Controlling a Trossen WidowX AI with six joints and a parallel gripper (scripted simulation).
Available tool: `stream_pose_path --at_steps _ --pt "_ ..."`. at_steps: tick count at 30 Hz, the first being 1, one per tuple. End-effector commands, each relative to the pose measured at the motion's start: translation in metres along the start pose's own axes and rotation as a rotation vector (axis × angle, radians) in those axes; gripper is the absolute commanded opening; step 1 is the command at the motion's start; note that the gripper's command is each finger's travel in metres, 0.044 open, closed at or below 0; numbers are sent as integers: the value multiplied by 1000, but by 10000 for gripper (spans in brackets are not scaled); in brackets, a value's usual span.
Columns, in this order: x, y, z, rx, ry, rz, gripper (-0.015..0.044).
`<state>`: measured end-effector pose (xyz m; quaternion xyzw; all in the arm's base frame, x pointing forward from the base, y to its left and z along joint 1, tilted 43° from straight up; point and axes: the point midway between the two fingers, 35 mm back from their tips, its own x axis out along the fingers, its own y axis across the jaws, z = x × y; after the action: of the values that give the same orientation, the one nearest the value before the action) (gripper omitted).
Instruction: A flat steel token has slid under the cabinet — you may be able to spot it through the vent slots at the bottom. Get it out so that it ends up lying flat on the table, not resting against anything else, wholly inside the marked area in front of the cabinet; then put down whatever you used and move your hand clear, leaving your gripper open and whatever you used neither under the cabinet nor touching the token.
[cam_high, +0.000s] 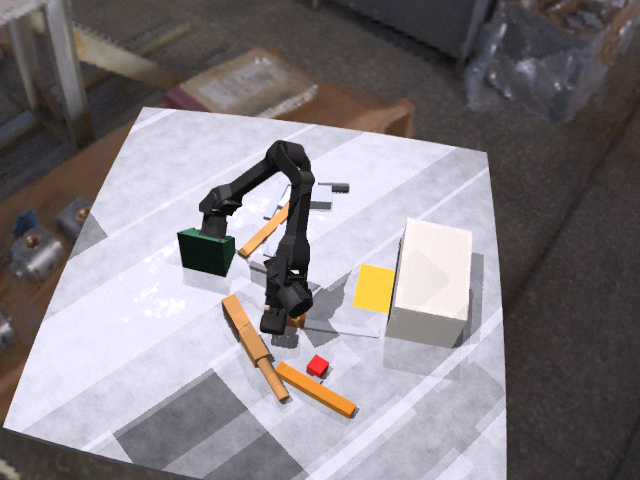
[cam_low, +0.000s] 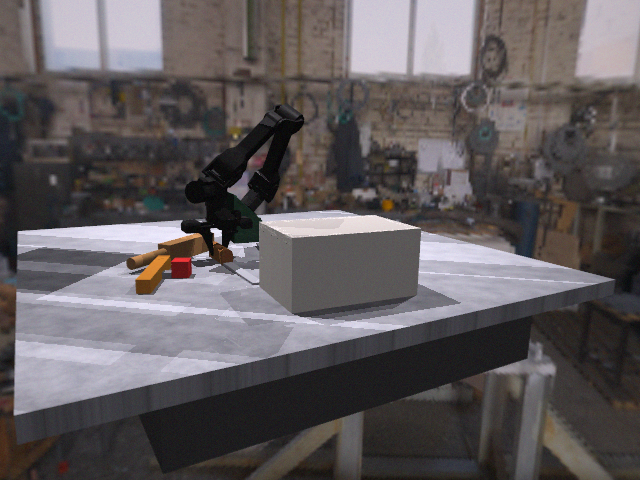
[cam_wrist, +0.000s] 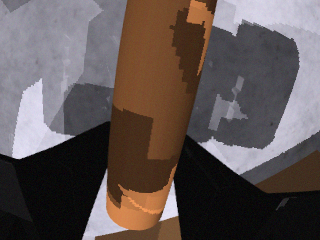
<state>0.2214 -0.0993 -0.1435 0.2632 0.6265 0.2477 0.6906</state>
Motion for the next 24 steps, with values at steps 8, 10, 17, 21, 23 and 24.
stream_pose_path --at_steps 8,10,17,21,23,24 --pt "-1 -1 2 -97 -3 -4 0" --pt "-1 0 2 -113 -3 -4 0" --pt "0 0 1 -113 0 0 79" --pt "0 0 0 -108 0 1 184" --pt "0 0 0 -108 0 1 200" --pt "0 0 0 -108 0 1 200"
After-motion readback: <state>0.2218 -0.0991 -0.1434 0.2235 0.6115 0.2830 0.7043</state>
